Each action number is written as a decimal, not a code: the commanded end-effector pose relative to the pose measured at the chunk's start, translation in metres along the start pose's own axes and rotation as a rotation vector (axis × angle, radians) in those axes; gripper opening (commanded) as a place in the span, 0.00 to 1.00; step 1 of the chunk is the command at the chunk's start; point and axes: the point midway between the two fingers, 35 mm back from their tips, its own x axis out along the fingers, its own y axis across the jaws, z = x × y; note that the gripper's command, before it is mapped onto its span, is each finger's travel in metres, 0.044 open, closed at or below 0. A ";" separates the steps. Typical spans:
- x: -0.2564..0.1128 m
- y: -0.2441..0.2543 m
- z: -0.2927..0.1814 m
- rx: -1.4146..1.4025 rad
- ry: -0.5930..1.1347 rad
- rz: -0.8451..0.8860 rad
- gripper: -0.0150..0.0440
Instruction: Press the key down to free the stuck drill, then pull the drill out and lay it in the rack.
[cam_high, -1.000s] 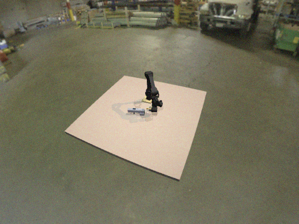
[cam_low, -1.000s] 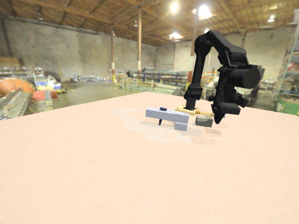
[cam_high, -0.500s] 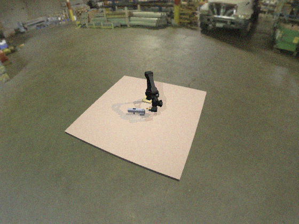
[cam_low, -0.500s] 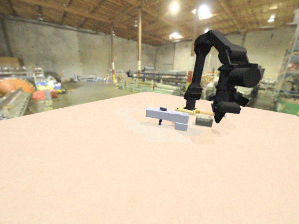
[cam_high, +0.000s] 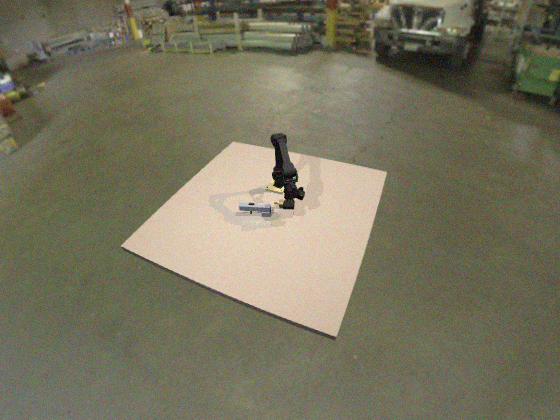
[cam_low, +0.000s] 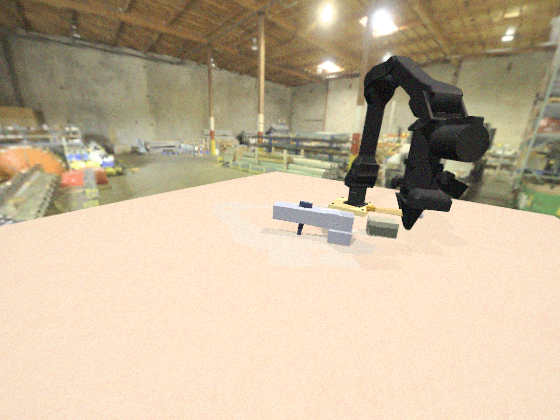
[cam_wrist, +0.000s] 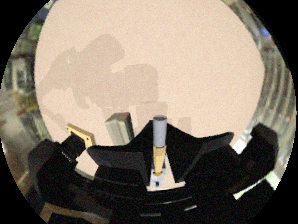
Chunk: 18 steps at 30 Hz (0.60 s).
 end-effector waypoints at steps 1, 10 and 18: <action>-0.003 -0.001 0.000 -0.002 -0.002 -0.007 0.25; -0.005 -0.002 0.000 -0.002 -0.002 -0.007 0.25; -0.003 0.010 0.002 -0.002 -0.002 -0.006 0.25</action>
